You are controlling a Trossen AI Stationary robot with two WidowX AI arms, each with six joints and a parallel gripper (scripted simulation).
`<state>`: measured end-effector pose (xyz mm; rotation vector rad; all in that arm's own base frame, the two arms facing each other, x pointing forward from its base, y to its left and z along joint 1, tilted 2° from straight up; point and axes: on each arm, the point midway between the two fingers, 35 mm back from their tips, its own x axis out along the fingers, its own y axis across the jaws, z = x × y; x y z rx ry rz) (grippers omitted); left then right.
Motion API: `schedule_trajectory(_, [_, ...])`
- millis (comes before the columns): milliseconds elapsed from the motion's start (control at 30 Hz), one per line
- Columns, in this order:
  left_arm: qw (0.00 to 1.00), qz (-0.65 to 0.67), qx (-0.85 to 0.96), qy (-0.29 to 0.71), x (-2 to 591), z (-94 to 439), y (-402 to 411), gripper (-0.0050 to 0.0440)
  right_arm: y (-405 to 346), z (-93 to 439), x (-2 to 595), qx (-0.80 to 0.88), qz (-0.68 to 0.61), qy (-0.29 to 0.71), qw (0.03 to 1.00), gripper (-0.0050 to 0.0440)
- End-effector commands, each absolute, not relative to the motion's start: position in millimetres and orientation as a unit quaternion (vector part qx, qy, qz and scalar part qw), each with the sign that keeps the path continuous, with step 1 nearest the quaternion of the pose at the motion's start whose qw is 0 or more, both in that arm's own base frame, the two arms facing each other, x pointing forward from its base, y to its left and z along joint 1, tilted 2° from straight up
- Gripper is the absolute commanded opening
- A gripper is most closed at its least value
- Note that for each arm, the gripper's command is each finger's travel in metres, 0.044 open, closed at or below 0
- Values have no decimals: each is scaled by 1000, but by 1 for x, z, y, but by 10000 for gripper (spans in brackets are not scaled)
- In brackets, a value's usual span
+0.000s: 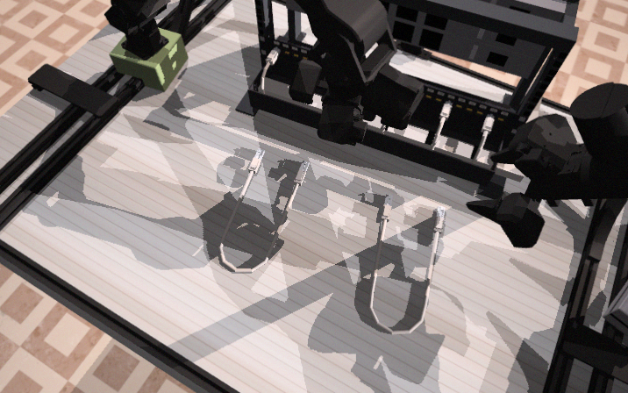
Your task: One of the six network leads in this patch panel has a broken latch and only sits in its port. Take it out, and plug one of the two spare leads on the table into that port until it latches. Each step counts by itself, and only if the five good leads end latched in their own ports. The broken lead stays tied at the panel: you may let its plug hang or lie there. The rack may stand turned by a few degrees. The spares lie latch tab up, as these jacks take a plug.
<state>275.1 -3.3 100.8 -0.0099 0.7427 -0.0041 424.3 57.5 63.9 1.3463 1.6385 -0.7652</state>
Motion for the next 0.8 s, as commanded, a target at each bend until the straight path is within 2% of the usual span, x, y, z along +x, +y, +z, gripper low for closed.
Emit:
schedule_trajectory(0, [932, -2, -5, 363, 275, 101, -3, 440, 58, 62, 424, 538, -307, 659, 427, 55])
schedule_trajectory(33, [911, 78, -88, 396, 262, 109, 5, 176, 58, 64, 424, 539, -307, 657, 429, 55])
schedule_trajectory(567, [911, 78, -88, 396, 262, 109, 5, 176, 58, 64, 424, 539, -307, 657, 429, 55])
schedule_trajectory(600, [876, 154, -169, 425, 249, 116, 13, 176, 58, 64, 424, 539, -307, 657, 429, 55])
schedule_trajectory(767, [876, 154, -169, 425, 249, 116, 13, 176, 58, 64, 424, 539, -307, 657, 429, 55])
